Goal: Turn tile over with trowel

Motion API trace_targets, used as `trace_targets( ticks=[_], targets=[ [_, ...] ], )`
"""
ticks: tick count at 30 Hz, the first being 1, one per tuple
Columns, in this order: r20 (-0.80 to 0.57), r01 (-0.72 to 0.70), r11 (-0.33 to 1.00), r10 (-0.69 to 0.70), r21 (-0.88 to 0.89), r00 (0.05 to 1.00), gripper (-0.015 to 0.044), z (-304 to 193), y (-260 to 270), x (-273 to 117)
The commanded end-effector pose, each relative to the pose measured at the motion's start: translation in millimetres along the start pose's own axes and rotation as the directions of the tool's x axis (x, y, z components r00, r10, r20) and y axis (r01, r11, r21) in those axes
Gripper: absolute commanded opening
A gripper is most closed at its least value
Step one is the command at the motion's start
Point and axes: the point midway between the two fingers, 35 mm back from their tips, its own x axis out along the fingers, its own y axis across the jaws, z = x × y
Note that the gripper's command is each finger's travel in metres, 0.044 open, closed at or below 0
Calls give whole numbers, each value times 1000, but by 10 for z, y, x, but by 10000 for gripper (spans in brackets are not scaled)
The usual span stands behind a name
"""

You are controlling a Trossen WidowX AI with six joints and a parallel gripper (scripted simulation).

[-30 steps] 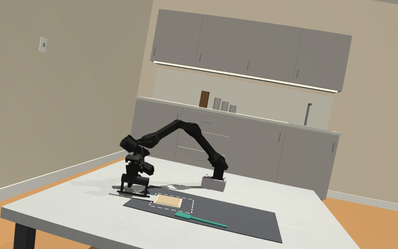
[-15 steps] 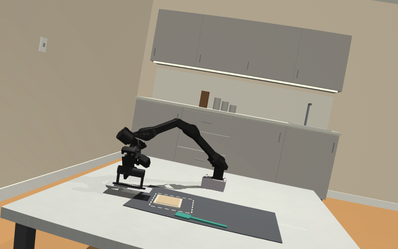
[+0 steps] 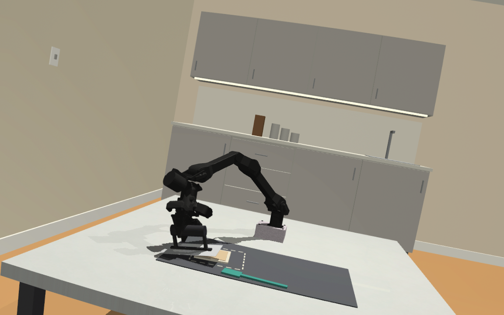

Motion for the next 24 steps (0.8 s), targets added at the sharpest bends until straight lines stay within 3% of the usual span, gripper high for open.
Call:
trace_targets(
  ticks=[1,13,24],
  targets=[
    [0,-80,990,81,112,997,0,362,19,156],
    [-54,-247,905,282,346,958,0,1311,194,478],
    [-160,-290,801,427,524,890,0,2121,486,614]
  ],
)
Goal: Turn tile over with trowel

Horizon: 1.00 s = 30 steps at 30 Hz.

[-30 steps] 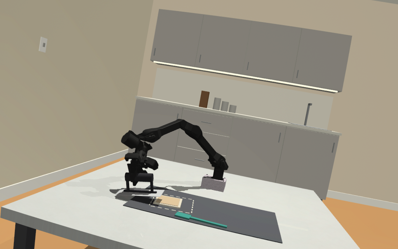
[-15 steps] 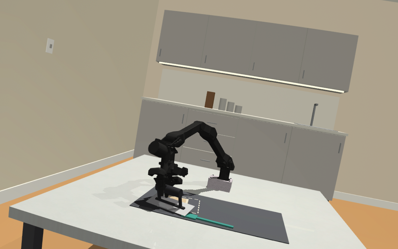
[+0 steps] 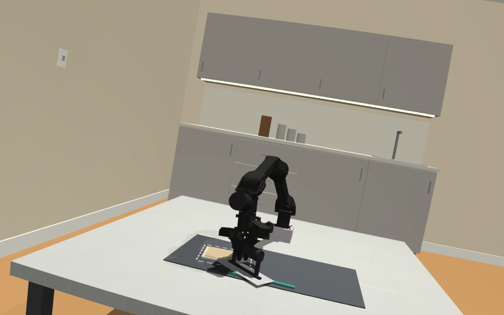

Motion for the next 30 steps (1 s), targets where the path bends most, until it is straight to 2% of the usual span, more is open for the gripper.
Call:
trace_targets(
  ticks=[1,14,30],
  targets=[
    [-82,-30,997,36,73,996,0,252,289,58],
    [-296,41,968,35,246,955,0,809,1034,76],
    [-503,323,883,-119,341,856,0,1295,1933,-79]
  ],
)
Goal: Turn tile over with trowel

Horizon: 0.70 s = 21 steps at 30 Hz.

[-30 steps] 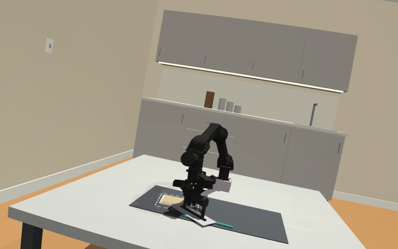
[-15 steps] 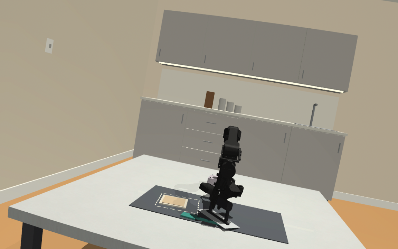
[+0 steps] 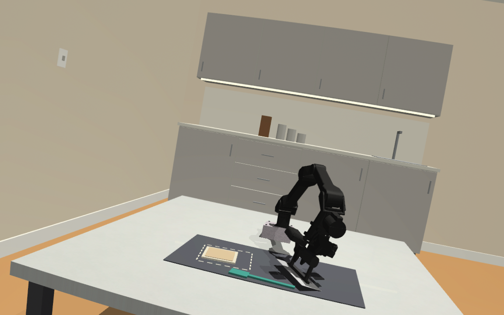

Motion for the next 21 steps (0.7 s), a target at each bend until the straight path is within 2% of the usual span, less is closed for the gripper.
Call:
trace_targets(
  ticks=[1,11,21],
  targets=[
    [-26,86,995,-85,53,996,0,-32,286,-140],
    [-29,271,946,-271,177,962,0,-140,799,-434],
    [32,416,858,-445,303,895,0,-279,1259,-736]
  ],
)
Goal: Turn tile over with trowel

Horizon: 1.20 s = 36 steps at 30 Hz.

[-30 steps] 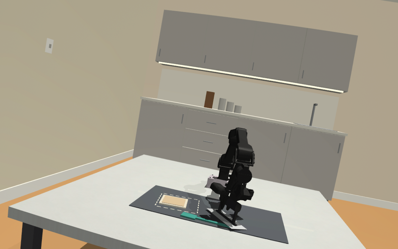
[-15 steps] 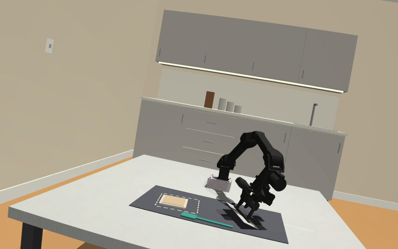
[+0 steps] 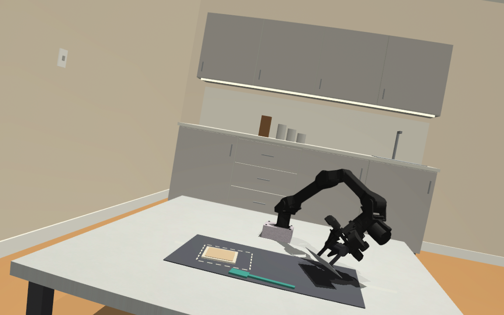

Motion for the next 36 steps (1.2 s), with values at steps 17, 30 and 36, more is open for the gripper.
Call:
trace_targets(
  ticks=[17,30,36],
  targets=[
    [58,96,994,-100,58,993,0,-102,167,-169],
    [29,121,993,-121,20,992,0,-103,305,-1],
    [18,130,991,-130,4,991,0,-107,361,69]
  ],
)
